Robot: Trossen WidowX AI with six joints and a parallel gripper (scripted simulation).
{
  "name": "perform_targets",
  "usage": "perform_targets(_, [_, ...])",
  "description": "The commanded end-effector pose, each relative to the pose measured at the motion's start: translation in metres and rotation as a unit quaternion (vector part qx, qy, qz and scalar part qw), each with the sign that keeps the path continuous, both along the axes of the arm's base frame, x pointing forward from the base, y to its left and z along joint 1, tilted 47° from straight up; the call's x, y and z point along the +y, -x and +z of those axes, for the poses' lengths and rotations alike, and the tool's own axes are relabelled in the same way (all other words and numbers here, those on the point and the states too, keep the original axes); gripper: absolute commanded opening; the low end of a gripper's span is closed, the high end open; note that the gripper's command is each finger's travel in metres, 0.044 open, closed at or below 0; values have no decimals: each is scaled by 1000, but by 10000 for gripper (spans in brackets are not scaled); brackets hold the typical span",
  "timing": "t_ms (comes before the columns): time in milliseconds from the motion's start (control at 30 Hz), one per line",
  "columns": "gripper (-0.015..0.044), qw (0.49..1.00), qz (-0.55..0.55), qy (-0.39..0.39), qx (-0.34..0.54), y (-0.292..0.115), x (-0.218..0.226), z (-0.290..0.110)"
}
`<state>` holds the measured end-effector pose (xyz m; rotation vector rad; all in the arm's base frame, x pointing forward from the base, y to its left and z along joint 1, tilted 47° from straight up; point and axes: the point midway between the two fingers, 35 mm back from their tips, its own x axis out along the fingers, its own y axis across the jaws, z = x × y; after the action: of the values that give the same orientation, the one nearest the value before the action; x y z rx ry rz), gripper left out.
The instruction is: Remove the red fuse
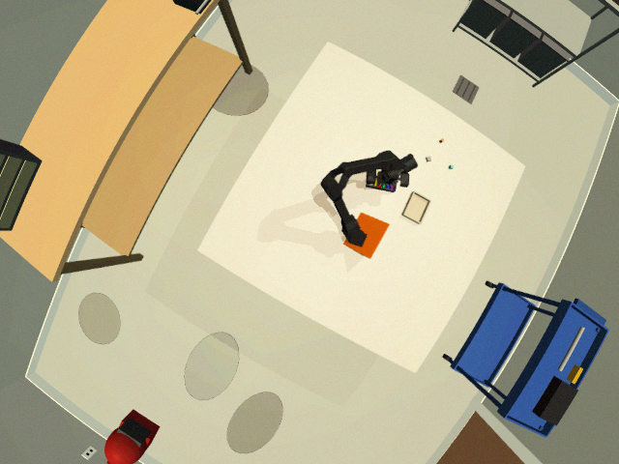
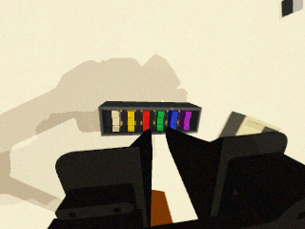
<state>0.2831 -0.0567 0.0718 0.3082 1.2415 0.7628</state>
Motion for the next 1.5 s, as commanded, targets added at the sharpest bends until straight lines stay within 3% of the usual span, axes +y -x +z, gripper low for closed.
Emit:
perform_targets(0, [74, 998, -28, -41, 40, 2, 11, -4])
perform_targets(1467, [74, 998, -28, -41, 40, 2, 32, -27])
